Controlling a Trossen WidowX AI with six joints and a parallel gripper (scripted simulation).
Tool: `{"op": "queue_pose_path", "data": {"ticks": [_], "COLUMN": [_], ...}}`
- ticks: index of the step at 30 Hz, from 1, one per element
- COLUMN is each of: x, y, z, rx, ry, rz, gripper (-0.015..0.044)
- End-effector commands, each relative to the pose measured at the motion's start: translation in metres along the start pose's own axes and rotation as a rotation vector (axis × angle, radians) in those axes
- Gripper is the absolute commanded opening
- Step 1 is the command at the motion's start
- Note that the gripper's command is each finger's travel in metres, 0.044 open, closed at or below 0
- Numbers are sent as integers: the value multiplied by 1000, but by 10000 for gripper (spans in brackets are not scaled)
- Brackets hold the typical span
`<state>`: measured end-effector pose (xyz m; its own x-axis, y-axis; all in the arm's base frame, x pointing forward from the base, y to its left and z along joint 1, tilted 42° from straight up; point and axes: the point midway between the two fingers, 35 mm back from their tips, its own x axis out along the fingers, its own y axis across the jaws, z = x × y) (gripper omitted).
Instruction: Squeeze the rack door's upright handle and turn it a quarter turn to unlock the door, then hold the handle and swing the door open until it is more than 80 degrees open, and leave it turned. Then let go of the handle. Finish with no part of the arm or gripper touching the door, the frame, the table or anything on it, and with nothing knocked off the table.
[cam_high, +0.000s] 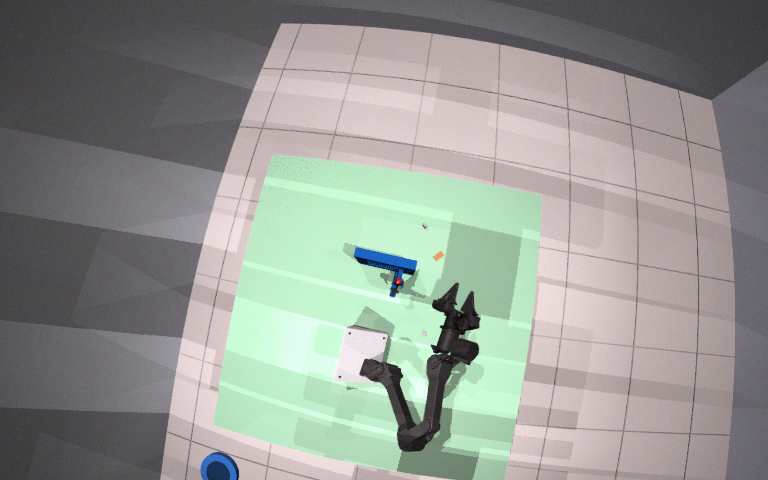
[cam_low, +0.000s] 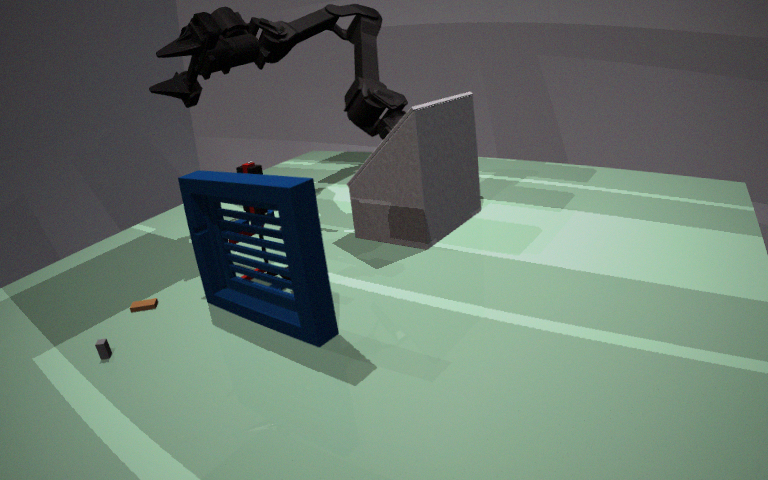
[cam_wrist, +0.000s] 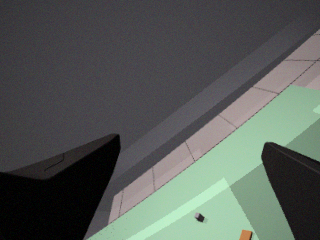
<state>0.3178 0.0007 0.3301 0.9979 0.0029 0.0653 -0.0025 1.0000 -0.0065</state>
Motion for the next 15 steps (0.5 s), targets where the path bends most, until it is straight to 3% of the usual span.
{"op": "queue_pose_path", "data": {"ticks": [1,4,15], "x": [1,8,35], "y": [0,3,18], "z": [-1,-11,-61], "rx": [1,19,66], "ry": [5,70,376], "rz": [0,-5,-42], "gripper": [374,295,295]}}
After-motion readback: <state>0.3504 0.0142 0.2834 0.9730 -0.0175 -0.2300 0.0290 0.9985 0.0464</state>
